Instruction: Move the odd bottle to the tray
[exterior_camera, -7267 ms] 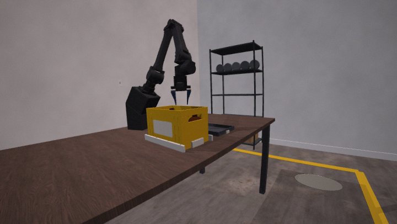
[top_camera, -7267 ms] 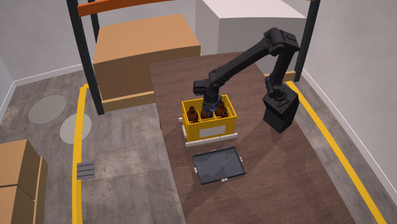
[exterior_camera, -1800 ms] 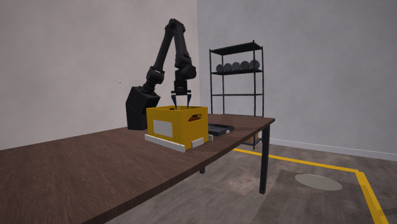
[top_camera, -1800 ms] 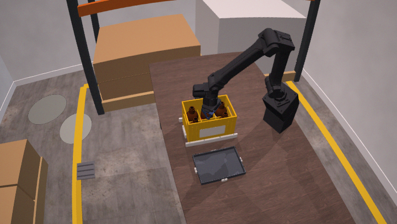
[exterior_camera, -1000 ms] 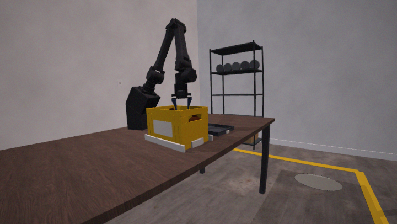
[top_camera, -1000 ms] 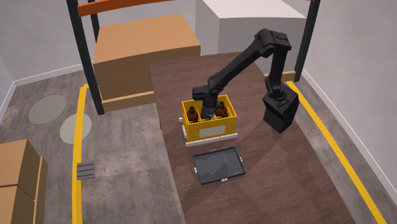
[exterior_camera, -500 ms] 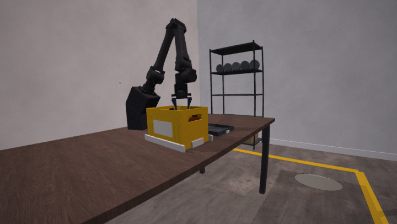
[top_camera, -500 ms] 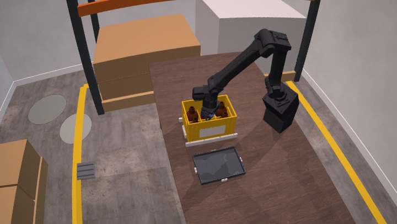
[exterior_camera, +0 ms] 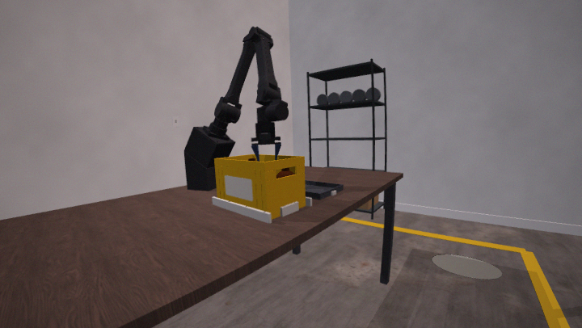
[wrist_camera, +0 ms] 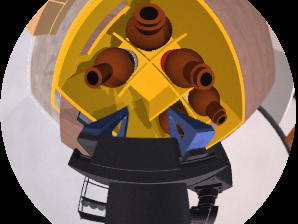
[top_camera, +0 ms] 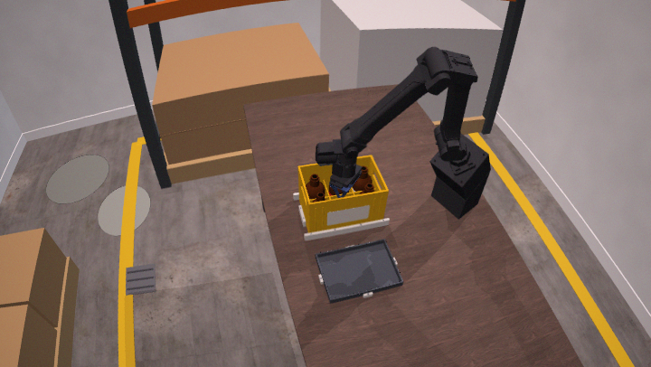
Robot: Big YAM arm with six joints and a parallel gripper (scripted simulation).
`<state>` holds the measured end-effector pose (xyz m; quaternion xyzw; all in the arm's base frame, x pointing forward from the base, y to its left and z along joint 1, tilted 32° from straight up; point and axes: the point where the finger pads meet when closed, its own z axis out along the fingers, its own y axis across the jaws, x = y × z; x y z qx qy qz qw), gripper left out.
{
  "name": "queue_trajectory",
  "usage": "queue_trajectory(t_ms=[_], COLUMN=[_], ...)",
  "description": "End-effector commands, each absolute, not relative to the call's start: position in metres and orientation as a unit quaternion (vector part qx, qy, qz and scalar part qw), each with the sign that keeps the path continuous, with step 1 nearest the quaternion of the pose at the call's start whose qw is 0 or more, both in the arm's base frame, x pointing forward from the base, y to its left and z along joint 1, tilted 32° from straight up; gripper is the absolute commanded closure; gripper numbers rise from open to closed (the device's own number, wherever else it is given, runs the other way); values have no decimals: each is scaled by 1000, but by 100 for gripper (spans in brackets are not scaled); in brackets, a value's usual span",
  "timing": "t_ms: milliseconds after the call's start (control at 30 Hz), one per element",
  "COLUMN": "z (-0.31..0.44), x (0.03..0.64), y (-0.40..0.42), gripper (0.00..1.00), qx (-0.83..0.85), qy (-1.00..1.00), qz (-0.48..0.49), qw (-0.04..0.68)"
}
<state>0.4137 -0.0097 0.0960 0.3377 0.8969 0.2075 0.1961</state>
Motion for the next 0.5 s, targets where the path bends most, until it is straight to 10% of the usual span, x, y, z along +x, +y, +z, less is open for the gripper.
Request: queue_trajectory(t_ms=[0, 267, 300, 467], z=[83, 83, 83, 83], x=[413, 413, 413, 413], y=[-5, -5, -5, -5], gripper=[39, 39, 100, 100], qx=[338, 338, 338, 338], qy=[899, 899, 899, 899], qz=[206, 206, 206, 206], qw=[185, 185, 185, 185])
